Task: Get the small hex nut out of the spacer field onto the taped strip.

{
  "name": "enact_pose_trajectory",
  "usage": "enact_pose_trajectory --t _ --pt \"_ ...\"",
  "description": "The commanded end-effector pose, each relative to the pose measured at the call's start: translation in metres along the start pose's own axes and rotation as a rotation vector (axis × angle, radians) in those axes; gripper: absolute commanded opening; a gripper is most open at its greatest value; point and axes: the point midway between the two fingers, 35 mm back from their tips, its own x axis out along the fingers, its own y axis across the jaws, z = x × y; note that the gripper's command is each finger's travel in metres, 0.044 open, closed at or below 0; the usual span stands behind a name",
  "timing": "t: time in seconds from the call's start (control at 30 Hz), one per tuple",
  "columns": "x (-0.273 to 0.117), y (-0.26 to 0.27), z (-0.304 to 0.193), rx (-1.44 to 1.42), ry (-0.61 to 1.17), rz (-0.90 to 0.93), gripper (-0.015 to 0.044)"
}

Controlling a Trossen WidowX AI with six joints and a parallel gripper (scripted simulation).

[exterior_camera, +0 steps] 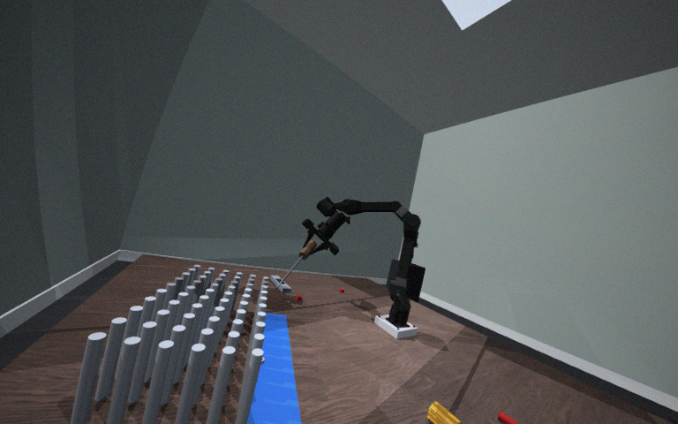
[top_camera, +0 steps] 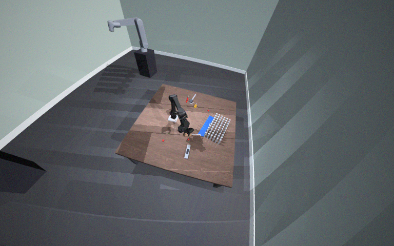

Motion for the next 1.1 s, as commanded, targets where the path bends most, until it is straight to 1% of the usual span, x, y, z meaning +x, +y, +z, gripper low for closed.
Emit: enact_pose_trajectory --t 0.0,1.07 --pt "-0.001 -0.001 0.012 0.125 0.001 0.004 0.0000" --pt "-0.005 -0.039 0.117 1.210 -0.012 0.033 0.0000"
